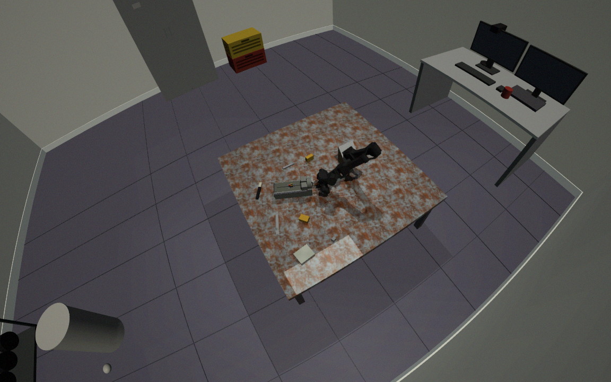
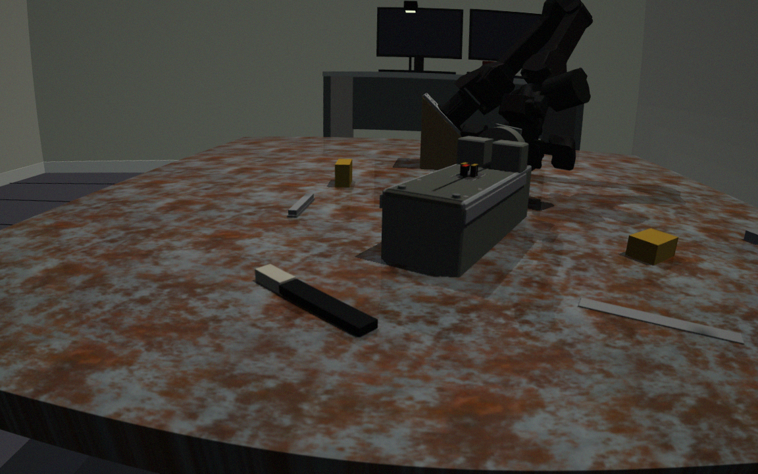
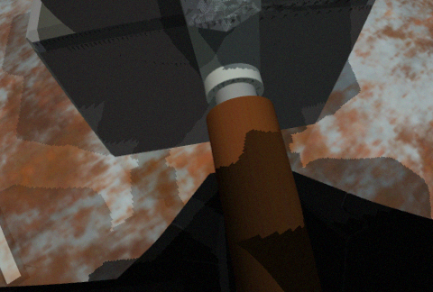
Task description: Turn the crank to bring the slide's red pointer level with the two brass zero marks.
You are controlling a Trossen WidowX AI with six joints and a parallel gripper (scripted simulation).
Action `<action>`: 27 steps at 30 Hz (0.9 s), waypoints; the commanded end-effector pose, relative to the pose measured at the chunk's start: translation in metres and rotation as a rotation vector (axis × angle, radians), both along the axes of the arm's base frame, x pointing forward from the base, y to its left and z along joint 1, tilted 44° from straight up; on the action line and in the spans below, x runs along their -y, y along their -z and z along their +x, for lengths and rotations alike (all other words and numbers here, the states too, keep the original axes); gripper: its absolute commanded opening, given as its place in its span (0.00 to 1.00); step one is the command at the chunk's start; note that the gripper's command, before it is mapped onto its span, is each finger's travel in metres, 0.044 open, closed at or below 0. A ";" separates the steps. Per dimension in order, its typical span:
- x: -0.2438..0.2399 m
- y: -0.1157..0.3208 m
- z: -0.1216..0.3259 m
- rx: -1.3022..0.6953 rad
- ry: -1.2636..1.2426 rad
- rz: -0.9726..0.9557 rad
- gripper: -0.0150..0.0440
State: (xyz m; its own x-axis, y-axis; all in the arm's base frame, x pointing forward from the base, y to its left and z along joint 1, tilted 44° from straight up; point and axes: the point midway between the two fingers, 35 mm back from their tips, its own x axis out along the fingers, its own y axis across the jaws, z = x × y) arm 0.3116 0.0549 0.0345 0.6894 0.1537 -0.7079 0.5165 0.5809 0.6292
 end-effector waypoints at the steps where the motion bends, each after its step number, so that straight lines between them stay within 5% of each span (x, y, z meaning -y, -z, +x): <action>1: -0.006 -0.005 0.005 0.014 -0.014 0.014 0.25; 27: -0.007 -0.008 0.007 0.014 -0.014 0.014 0.25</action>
